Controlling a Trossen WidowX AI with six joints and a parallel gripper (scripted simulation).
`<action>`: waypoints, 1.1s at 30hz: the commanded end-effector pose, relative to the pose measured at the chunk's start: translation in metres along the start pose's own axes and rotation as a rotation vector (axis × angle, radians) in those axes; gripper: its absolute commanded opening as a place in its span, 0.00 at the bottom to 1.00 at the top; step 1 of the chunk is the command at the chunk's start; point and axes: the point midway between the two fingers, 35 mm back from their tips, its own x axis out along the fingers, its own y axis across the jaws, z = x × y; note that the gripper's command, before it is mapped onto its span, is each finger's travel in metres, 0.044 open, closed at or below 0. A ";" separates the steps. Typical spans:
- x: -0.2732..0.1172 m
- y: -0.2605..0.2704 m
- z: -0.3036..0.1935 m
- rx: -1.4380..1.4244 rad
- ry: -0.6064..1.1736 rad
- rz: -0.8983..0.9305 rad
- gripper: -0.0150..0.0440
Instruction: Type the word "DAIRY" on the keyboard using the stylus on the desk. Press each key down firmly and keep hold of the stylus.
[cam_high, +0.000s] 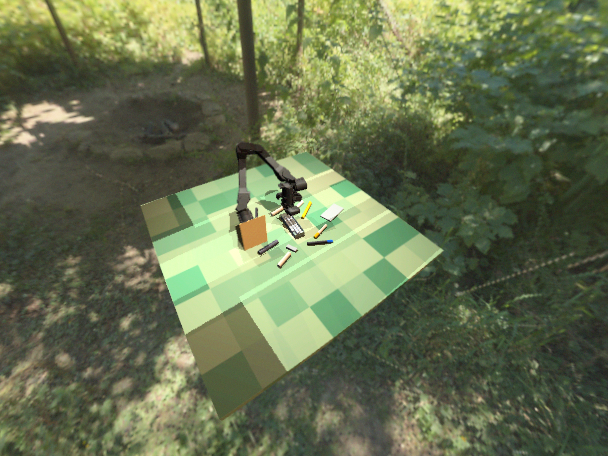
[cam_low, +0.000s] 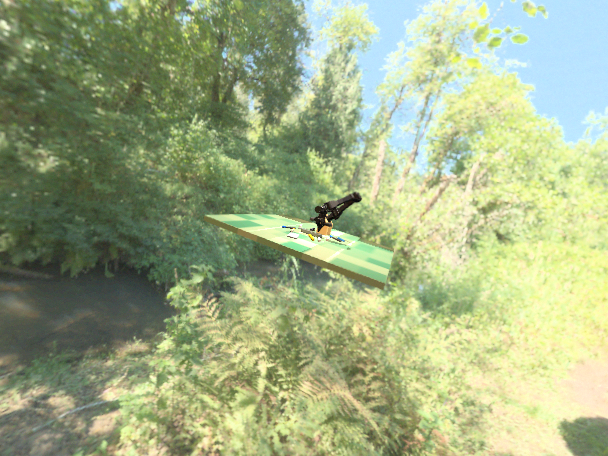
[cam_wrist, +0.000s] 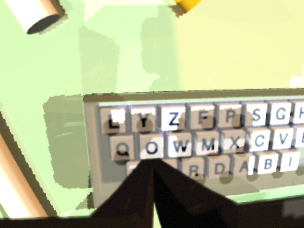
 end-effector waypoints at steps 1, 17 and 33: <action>0.001 -0.001 -0.001 0.005 0.008 0.006 0.25; 0.002 -0.059 -0.001 0.005 0.008 0.004 0.25; 0.001 -0.118 -0.001 0.004 0.007 0.000 0.25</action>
